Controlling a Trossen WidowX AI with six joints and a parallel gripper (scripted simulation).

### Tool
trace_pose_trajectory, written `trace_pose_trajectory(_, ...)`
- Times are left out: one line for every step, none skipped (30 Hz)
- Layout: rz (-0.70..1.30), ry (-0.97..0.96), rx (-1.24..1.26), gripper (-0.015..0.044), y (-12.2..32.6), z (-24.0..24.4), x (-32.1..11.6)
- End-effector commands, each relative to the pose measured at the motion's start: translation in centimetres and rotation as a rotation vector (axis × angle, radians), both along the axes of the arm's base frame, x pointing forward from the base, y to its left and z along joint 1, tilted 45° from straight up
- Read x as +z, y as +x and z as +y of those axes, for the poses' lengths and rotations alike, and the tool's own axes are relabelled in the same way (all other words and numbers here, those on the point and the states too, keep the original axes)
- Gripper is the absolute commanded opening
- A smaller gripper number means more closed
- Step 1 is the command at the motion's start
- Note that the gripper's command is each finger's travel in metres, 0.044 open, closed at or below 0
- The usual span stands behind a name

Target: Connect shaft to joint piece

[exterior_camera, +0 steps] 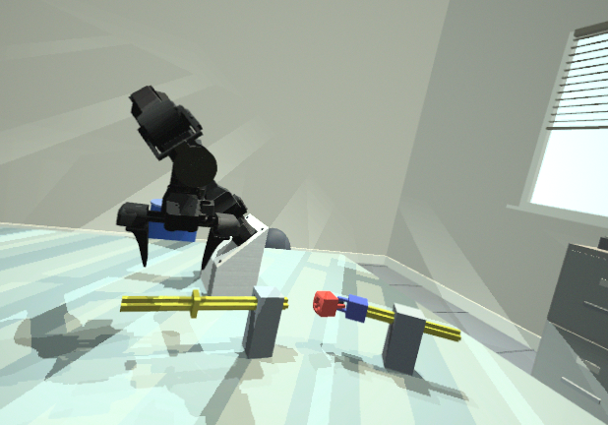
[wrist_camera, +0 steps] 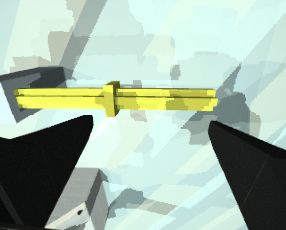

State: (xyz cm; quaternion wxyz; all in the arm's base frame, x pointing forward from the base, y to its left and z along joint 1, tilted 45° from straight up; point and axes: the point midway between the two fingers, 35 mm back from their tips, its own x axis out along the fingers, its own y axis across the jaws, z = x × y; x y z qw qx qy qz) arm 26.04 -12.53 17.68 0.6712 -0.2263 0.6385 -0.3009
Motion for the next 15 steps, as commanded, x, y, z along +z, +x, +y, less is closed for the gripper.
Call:
trace_pose_trajectory(0.034, -0.020, 0.031, 0.0440, -0.3, -0.5, 0.8)
trace_pose_trajectory(0.034, -0.020, 0.031, 0.0440, -0.3, -0.5, 0.8)
trace_pose_trajectory(0.034, -0.020, 0.031, 0.0440, -0.3, -0.5, 0.8)
trace_pose_trajectory(0.030, -0.020, 0.027, 0.0440, -0.3, -0.5, 0.8)
trace_pose_trajectory(0.019, -0.020, 0.014, 0.0440, -0.3, -0.6, 0.7)
trace_pose_trajectory(0.000, -0.019, -0.007, 0.0440, -0.3, -0.7, 0.7)
trace_pose_trajectory(-0.022, -0.019, -0.033, 0.0440, -0.2, -0.8, 0.6)
trace_pose_trajectory(-0.045, -0.019, -0.058, 0.0440, -0.2, -0.9, 0.4)
trace_pose_trajectory(-0.068, -0.019, -0.084, 0.0440, -0.2, -1.0, 0.3)
trace_pose_trajectory(-0.091, -0.019, -0.110, 0.0440, -0.2, -1.1, 0.2)
trace_pose_trajectory(-0.113, -0.020, -0.135, 0.0440, -0.2, -1.2, 0.1)
trace_pose_trajectory(-0.136, -0.020, -0.161, 0.0440, -0.1, -1.3, 0.0)
trace_pose_trajectory(-0.159, -0.020, -0.187, 0.0440, -0.1, -1.5, -0.1)
trace_pose_trajectory(-0.181, -0.020, -0.212, 0.0440, -0.1, -1.6, -0.2)
trace_pose_trajectory(-0.204, -0.021, -0.238, 0.0440, -0.1, -1.7, -0.3)
